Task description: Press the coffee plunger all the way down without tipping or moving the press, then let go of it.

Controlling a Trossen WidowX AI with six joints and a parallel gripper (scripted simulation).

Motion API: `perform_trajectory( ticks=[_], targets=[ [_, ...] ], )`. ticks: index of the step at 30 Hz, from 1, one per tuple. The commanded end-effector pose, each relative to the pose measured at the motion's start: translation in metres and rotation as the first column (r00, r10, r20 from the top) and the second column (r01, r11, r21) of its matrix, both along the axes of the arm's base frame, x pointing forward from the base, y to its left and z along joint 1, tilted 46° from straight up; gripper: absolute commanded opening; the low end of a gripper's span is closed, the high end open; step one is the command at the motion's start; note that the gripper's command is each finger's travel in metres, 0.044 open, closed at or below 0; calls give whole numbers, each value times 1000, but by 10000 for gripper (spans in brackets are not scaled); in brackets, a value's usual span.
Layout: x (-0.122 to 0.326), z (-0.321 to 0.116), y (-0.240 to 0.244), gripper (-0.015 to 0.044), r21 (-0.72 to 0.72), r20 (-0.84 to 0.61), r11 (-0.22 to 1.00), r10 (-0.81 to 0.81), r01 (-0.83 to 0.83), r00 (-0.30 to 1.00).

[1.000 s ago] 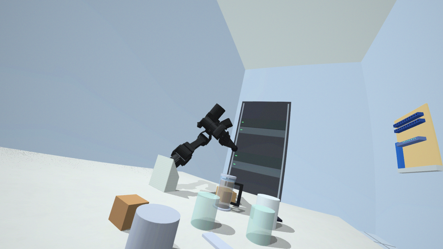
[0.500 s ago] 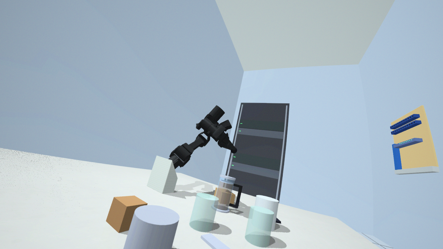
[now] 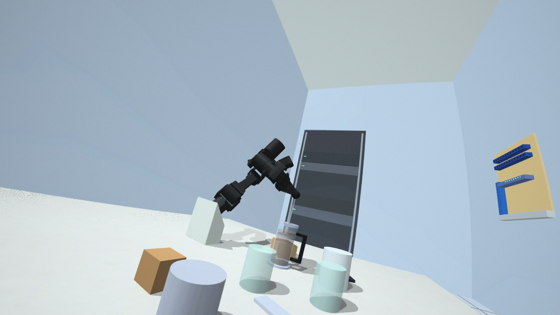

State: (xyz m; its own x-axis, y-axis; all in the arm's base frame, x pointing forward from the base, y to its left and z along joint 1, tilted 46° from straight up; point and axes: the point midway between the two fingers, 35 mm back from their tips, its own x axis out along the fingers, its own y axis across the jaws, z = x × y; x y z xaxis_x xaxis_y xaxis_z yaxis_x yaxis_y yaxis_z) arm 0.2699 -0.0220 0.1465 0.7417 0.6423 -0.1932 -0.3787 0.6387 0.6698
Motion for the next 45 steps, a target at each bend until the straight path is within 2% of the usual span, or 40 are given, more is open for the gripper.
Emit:
perform_trajectory(
  ticks=[1, 28, 45],
  targets=[
    [-3, -16, 9, 112, 10, -38, 1000, 4, -4, 999],
    [0, -48, 41, 112, 20, -28, 1000, -4, 4, 1000],
    [11, -51, 50, 112, 33, -18, 999, -7, 8, 1000]
  ],
)
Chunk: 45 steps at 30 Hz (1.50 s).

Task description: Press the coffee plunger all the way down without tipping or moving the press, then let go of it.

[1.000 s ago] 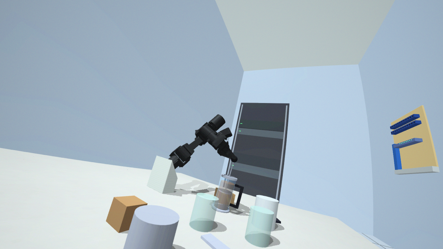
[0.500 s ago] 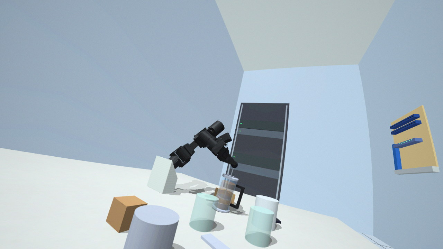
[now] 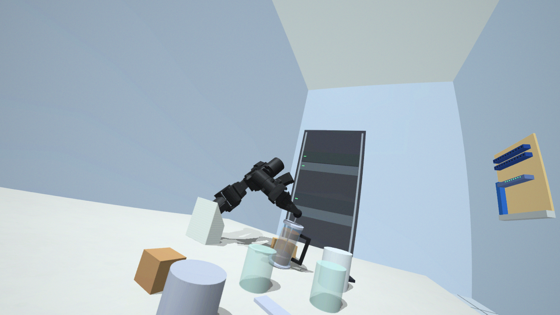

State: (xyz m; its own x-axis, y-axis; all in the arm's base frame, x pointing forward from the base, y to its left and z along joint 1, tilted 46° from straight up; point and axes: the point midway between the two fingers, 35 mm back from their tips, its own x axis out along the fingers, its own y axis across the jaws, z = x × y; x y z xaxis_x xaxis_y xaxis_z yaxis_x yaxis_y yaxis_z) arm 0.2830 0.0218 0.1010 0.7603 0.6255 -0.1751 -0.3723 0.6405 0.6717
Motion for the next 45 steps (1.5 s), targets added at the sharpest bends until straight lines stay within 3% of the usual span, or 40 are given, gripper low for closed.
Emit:
perform_trajectory(
  ticks=[1, 37, 45],
  targets=[
    [-2, -6, 6, 112, 22, -31, 1000, 19, -18, 999],
    [2, -6, 3, 112, 14, -19, 1000, 10, -10, 1000],
    [2, -6, 3, 322, 14, -19, 1000, 10, -10, 1000]
  ],
)
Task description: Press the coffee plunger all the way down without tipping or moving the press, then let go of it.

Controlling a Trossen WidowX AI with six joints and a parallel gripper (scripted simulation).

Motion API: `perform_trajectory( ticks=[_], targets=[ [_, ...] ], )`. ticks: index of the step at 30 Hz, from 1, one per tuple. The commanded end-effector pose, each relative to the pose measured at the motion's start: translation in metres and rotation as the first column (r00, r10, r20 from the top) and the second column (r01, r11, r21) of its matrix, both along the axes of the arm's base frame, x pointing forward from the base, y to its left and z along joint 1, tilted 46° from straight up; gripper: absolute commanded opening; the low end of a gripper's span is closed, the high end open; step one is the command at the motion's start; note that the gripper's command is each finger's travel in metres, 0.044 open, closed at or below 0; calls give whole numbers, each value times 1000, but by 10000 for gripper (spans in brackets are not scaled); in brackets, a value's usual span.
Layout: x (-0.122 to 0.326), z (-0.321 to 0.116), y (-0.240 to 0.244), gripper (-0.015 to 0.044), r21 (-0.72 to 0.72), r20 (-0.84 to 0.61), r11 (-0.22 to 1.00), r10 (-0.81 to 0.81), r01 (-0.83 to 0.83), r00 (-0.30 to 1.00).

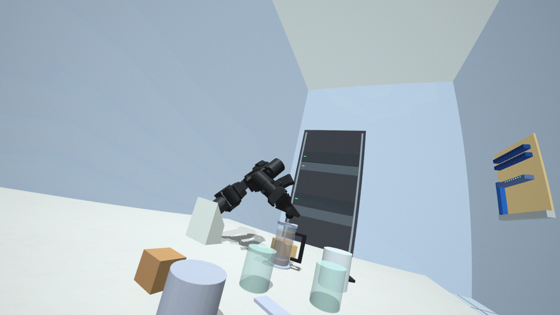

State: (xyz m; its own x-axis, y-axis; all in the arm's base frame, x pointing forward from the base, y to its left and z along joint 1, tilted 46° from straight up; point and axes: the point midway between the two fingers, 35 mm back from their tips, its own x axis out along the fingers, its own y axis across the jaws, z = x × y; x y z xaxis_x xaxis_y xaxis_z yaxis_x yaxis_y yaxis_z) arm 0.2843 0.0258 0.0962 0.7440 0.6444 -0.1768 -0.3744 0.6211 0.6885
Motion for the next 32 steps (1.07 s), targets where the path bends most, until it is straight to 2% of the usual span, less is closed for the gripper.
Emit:
perform_trajectory(
  ticks=[1, 5, 12, 15, 19, 32],
  targets=[
    [1, -1, -1, 348, -3, -3, 1000, -11, 11, 1000],
    [1, -1, -1, 440, -3, -3, 1000, -11, 11, 1000],
    [7, 7, -6, 440, -3, 1, 999, -33, 33, 999],
    [13, 16, -17, 440, -47, 59, 997, -65, 68, 996],
    [13, 17, -24, 440, -49, 35, 997, -66, 68, 997],
    [-21, 62, -55, 440, 3, -20, 1000, -5, 5, 1000]
  ],
)
